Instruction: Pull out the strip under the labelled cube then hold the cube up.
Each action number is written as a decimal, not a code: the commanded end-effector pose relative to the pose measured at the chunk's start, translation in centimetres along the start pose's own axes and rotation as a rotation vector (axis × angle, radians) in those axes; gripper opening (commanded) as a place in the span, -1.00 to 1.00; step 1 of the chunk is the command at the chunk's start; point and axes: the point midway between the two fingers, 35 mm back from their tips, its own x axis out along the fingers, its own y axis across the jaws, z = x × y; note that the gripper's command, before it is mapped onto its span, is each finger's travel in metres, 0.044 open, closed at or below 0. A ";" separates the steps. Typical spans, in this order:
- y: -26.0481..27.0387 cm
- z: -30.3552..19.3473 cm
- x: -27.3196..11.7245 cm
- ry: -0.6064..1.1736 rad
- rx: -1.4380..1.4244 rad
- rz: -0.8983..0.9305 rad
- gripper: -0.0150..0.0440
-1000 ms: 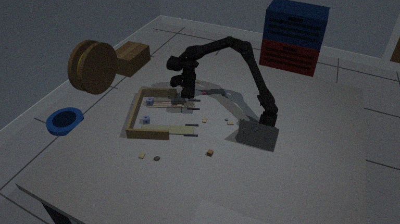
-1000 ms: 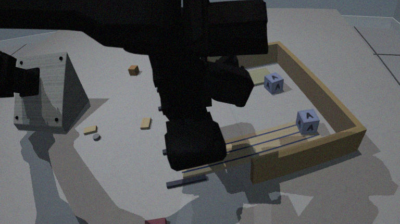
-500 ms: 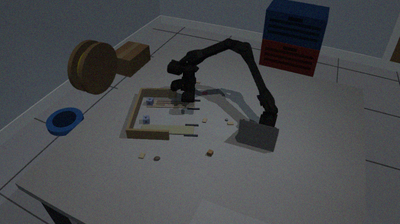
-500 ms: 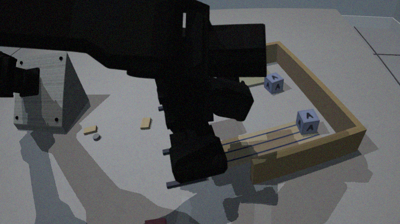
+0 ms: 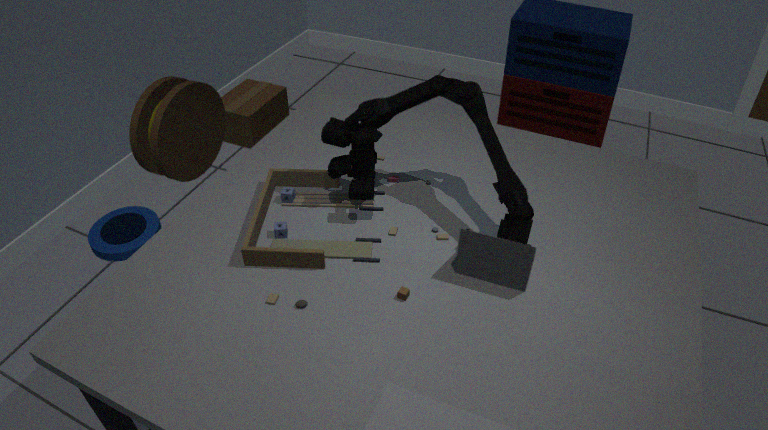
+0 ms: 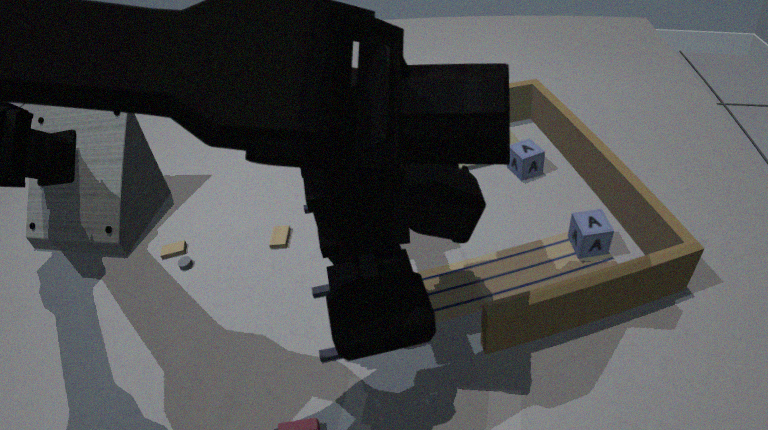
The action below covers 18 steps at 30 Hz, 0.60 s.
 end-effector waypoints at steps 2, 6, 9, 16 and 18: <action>0.1 0.0 0.1 0.001 -0.006 0.001 -0.49; 0.1 0.0 0.2 0.001 -0.006 0.001 -0.49; 0.1 0.0 0.2 0.001 -0.006 0.001 -0.49; 0.1 0.0 0.3 0.001 -0.006 0.001 -0.49; 0.1 0.0 0.3 0.001 -0.006 0.001 -0.49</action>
